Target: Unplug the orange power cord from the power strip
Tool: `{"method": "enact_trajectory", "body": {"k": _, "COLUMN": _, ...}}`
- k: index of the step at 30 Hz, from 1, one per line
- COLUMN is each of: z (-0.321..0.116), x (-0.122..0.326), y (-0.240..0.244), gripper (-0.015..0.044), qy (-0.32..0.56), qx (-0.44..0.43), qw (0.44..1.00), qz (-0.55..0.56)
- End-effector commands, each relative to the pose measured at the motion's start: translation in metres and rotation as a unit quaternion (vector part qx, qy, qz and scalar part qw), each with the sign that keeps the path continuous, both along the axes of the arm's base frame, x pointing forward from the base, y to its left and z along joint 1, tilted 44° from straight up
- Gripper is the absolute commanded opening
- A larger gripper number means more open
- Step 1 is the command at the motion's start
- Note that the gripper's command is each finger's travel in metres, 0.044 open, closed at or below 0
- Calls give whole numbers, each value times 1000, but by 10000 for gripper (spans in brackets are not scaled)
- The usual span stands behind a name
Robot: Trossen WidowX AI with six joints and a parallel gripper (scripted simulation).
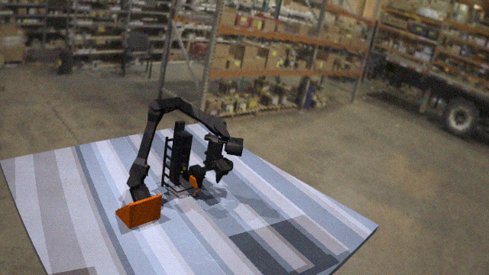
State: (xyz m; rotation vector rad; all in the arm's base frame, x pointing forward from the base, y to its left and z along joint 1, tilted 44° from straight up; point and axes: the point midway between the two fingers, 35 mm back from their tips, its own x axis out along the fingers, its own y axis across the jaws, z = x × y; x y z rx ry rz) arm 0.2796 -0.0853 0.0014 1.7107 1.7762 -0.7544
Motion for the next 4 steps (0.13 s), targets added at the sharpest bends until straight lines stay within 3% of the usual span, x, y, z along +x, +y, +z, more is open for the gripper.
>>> {"method": "enact_trajectory", "body": {"k": 1, "z": 0, "x": 0, "y": -1, "gripper": 440, "qy": -1, "qx": -2, "qw": 1000, "qz": 3}}
{"method": "enact_trajectory", "body": {"k": 4, "z": 0, "x": 0, "y": -1, "gripper": 440, "qy": -1, "qx": -2, "qw": 1000, "qz": 3}}
